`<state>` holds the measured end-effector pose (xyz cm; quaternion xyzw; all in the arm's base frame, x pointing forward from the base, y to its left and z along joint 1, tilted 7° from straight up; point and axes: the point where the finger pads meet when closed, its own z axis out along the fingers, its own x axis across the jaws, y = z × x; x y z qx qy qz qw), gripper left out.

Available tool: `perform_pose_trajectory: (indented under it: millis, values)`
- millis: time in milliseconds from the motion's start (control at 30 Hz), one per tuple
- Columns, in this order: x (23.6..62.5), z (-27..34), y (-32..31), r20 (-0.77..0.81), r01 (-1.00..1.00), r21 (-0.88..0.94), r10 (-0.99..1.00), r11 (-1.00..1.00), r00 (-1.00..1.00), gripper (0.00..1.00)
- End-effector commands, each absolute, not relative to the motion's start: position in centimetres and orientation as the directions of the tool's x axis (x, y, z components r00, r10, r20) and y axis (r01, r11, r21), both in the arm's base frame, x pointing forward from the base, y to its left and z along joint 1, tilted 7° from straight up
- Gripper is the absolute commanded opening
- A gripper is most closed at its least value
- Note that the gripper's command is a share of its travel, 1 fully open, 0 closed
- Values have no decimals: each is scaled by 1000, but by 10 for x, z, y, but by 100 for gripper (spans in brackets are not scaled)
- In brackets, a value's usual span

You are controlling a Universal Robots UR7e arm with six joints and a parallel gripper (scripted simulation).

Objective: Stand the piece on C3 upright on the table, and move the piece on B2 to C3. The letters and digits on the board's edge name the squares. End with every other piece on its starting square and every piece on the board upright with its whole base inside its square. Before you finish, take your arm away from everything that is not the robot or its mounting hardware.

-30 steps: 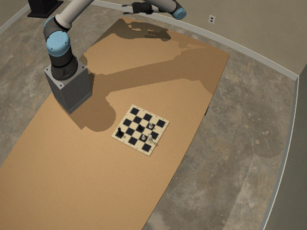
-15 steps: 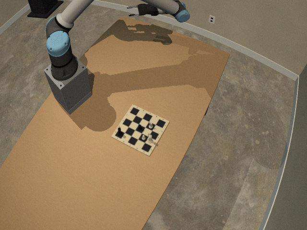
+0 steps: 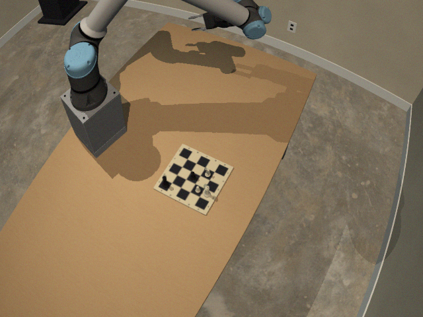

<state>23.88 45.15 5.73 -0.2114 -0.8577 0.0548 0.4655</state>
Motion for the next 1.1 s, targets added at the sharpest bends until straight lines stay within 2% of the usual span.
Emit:
perform_pose_trajectory:
  millis: [0, 500, 600, 733, 1000, 1067]
  values:
    - [279, 72, 415, 717, 400, -281, 468, 872, -516, 100]
    - [365, 111, 289, 509, 677, -246, 687, 694, -519, 100]
    - [365, 111, 289, 509, 677, -246, 687, 694, -519, 100]
    - [389, 126, 232, 409, 781, -219, 781, 585, -471, 100]
    - [405, 142, 170, 299, 875, -178, 872, 450, -388, 100]
    - [410, 150, 138, 242, 915, -153, 912, 374, -332, 100]
